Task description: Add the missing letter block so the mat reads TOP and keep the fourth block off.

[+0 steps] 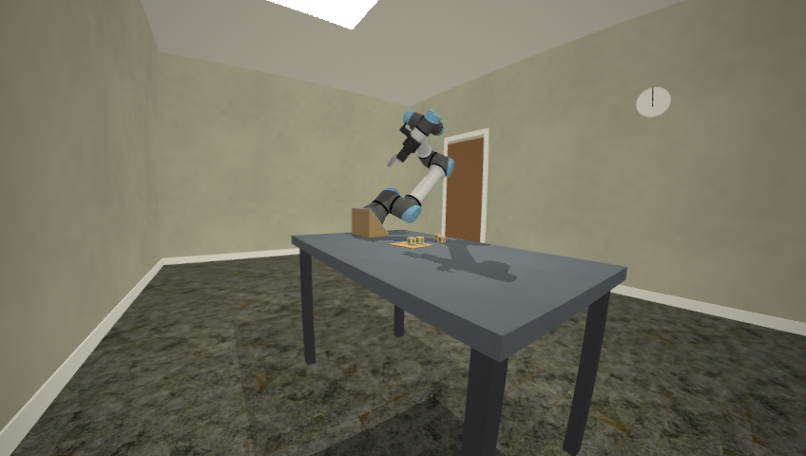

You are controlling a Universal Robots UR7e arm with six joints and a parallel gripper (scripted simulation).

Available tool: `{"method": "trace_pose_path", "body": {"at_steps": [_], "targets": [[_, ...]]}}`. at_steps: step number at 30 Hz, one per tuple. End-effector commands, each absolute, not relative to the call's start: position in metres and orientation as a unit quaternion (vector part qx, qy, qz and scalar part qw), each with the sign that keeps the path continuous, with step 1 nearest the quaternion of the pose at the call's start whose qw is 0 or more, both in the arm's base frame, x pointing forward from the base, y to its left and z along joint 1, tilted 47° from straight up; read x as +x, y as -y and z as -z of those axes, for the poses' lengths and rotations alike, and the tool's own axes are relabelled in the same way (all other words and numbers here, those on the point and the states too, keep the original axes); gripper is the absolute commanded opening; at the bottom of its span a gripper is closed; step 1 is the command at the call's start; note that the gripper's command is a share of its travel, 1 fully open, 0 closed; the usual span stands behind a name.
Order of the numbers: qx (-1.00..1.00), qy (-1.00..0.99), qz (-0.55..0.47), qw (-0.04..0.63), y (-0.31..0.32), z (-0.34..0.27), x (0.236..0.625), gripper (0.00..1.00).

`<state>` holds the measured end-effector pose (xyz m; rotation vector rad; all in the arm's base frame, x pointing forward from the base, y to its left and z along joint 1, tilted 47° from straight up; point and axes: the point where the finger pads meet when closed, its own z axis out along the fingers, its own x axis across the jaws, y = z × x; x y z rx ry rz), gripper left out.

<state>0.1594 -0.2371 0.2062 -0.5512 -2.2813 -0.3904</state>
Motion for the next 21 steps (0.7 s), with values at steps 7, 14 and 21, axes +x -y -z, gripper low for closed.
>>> {"method": "trace_pose_path", "body": {"at_steps": [7, 14, 21], "targets": [[-0.215, 0.890, 0.152, 0.372, 0.2375, -0.2062, 0.1594, 1.00], [-0.215, 0.890, 0.152, 0.372, 0.2375, -0.2062, 0.1594, 1.00], [-0.218, 0.891, 0.151, 0.369, 0.2348, -0.2052, 0.1623, 1.00]]}}
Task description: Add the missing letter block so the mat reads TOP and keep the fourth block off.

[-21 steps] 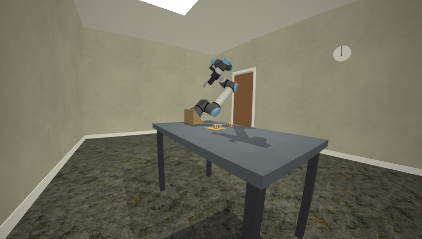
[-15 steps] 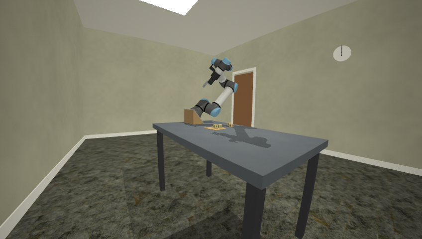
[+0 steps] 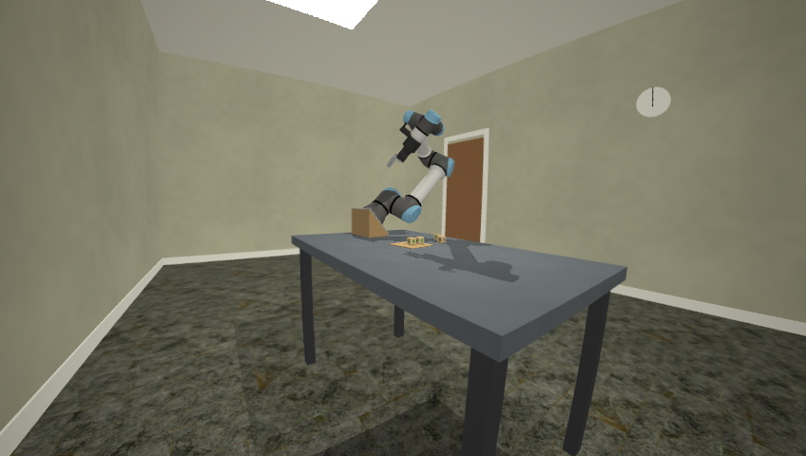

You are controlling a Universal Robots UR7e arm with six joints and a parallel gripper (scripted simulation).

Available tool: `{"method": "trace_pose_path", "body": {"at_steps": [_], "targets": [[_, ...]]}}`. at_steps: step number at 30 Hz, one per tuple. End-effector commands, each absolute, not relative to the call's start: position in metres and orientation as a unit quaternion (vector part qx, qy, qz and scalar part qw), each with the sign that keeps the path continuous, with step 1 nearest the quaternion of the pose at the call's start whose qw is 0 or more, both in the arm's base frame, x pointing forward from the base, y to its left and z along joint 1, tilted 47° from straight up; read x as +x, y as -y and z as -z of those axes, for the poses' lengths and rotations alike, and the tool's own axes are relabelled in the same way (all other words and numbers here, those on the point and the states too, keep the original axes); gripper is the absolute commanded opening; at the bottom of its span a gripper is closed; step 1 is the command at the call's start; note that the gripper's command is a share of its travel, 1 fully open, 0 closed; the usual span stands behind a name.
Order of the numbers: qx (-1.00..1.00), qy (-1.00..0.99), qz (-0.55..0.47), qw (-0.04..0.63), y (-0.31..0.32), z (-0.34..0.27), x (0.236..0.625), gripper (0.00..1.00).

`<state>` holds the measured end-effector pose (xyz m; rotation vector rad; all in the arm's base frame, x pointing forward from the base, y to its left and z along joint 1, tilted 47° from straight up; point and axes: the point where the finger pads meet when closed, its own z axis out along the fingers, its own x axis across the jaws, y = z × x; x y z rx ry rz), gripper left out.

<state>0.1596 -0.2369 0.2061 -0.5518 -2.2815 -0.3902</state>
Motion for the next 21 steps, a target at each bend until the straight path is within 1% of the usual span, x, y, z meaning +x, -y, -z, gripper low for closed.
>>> {"method": "trace_pose_path", "body": {"at_steps": [1, 6, 11, 13, 18, 21], "targets": [[-0.220, 0.891, 0.151, 0.367, 0.233, -0.204, 0.165, 1.00], [-0.247, 0.894, 0.147, 0.344, 0.205, -0.194, 0.193, 1.00], [-0.294, 0.894, 0.151, 0.301, 0.149, -0.178, 0.243, 1.00], [-0.294, 0.894, 0.151, 0.301, 0.149, -0.178, 0.243, 1.00], [-0.343, 0.887, 0.175, 0.256, 0.071, -0.166, 0.295, 1.00], [-0.365, 0.879, 0.195, 0.237, 0.025, -0.163, 0.318, 1.00]]}}
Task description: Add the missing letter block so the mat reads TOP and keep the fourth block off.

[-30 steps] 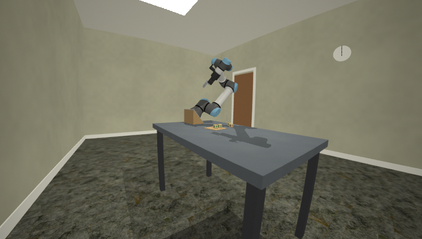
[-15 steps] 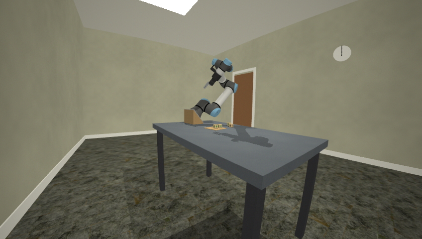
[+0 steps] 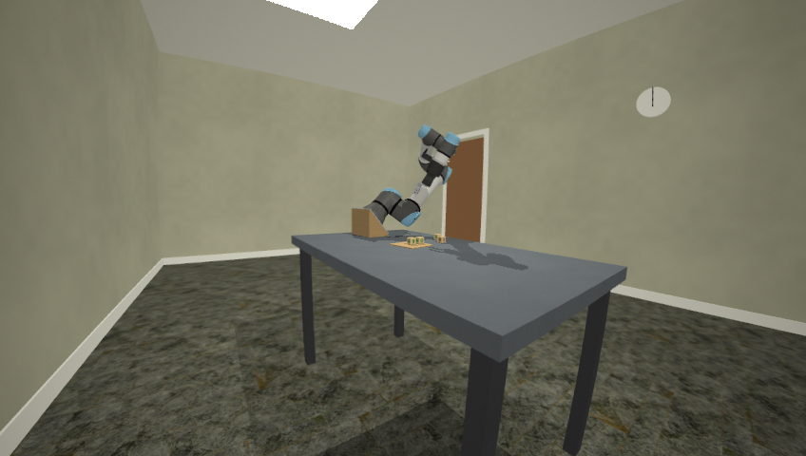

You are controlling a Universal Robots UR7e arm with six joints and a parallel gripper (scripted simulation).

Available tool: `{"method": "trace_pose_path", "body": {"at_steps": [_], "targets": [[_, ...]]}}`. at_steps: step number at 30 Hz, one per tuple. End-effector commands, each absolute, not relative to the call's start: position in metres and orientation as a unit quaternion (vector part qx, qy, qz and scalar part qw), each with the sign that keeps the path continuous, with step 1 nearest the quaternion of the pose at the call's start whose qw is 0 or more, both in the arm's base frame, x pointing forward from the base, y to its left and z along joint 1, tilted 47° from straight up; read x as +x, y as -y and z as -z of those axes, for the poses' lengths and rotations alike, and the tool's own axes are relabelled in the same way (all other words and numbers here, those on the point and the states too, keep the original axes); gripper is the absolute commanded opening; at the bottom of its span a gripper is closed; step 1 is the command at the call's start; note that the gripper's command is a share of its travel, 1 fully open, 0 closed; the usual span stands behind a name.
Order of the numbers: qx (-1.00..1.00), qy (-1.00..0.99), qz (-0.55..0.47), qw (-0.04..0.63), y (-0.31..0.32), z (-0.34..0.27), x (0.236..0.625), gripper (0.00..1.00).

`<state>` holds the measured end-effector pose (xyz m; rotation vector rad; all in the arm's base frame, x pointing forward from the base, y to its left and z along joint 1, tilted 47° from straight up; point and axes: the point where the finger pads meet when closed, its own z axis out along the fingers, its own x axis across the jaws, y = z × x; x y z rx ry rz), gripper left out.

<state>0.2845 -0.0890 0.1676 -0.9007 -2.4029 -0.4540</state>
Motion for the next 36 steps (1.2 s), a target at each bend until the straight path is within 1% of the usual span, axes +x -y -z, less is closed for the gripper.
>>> {"method": "trace_pose_path", "body": {"at_steps": [1, 7, 13, 36], "targets": [[-0.372, 0.876, 0.202, 0.231, 0.010, -0.162, 0.324, 1.00], [-0.396, 0.860, 0.239, 0.216, -0.058, -0.164, 0.347, 1.00], [-0.401, 0.855, 0.250, 0.214, -0.076, -0.166, 0.351, 1.00], [-0.403, 0.854, 0.252, 0.214, -0.080, -0.166, 0.352, 1.00]]}}
